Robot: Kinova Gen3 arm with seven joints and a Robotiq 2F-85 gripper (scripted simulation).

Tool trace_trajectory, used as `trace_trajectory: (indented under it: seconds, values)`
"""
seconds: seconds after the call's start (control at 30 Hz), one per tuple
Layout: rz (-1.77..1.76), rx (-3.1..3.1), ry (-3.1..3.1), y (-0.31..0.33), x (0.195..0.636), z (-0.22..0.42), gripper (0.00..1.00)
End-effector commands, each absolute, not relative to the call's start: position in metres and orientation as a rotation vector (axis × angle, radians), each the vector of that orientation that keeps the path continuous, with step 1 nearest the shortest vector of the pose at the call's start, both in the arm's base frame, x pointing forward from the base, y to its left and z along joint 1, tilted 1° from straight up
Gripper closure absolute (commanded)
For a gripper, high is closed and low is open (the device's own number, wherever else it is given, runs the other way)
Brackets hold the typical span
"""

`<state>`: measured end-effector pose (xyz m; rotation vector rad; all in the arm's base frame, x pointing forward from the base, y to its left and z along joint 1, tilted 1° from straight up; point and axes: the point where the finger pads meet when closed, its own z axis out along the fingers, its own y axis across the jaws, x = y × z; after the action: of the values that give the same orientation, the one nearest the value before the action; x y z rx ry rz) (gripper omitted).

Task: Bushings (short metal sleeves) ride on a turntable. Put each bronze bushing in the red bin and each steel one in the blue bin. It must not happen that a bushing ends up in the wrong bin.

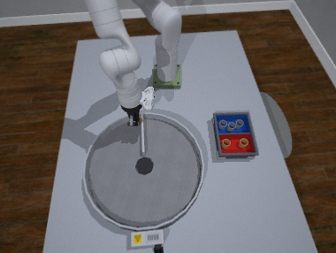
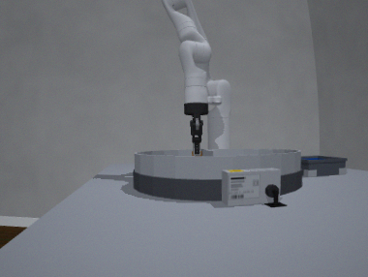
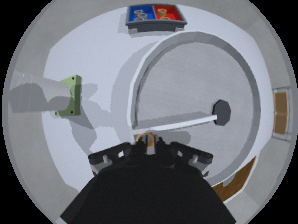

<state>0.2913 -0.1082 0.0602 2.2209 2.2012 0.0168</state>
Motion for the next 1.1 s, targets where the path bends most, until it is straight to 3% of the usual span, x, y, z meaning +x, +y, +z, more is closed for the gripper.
trace_trajectory:
  seconds: [0.0,0.6,0.63,1.07]
  values:
    - [0.017,2.218,2.208,-0.1065,0.2913,0.0592,0.86]
    - [0.017,2.218,2.208,-0.1064,0.2913,0.0524,0.86]
    - [0.017,2.219,2.208,-0.1065,0.2914,0.0525,1.0]
    - [0.018,2.218,2.207,-0.1065,0.2918,0.0526,1.0]
